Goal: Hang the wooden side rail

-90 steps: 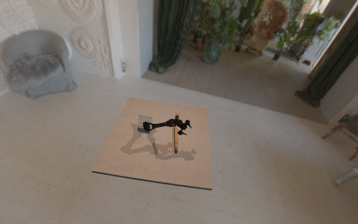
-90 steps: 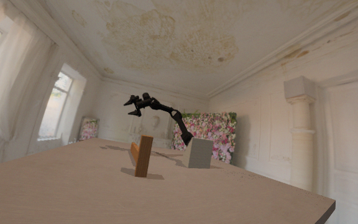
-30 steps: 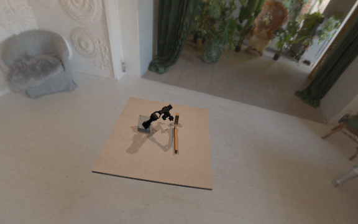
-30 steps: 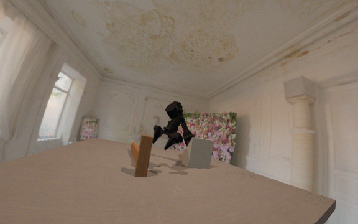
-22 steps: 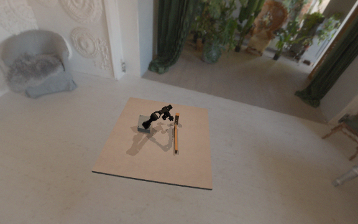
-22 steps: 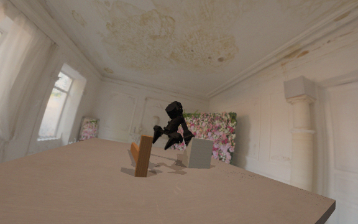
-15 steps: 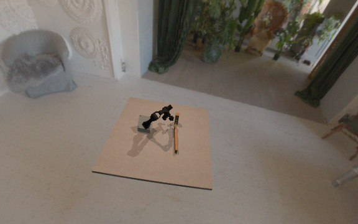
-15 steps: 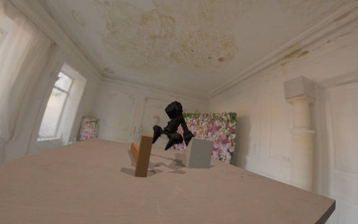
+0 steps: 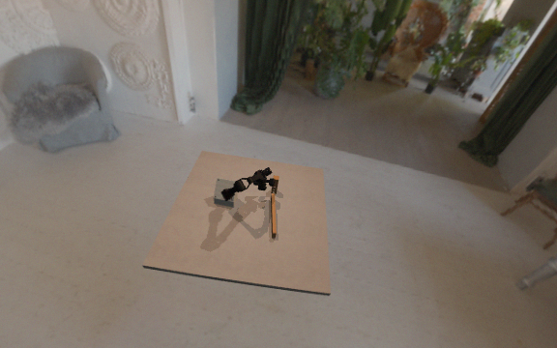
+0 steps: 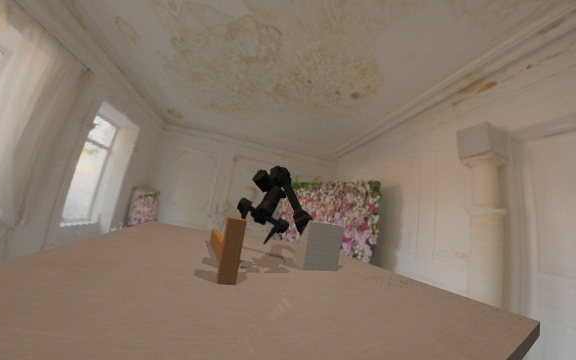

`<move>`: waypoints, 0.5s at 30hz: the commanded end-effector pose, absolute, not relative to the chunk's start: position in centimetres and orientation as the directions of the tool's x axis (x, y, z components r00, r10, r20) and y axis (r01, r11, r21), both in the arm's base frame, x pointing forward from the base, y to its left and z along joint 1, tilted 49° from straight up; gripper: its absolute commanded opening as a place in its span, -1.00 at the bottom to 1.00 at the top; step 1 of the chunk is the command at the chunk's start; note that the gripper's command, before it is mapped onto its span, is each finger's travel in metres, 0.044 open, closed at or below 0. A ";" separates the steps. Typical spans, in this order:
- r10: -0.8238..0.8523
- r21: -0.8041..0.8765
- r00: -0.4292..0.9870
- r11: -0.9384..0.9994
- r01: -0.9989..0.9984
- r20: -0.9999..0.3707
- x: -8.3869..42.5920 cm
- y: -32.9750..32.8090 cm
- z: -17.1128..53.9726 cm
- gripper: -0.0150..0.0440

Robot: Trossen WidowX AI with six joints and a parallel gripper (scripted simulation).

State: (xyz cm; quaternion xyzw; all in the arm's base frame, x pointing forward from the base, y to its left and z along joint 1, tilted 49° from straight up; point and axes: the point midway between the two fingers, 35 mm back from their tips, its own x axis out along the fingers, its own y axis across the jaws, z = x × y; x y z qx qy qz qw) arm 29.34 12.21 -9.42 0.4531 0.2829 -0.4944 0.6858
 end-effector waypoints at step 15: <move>-0.295 0.068 0.298 0.598 0.798 -0.908 31.2 9.9 -8.5 1.00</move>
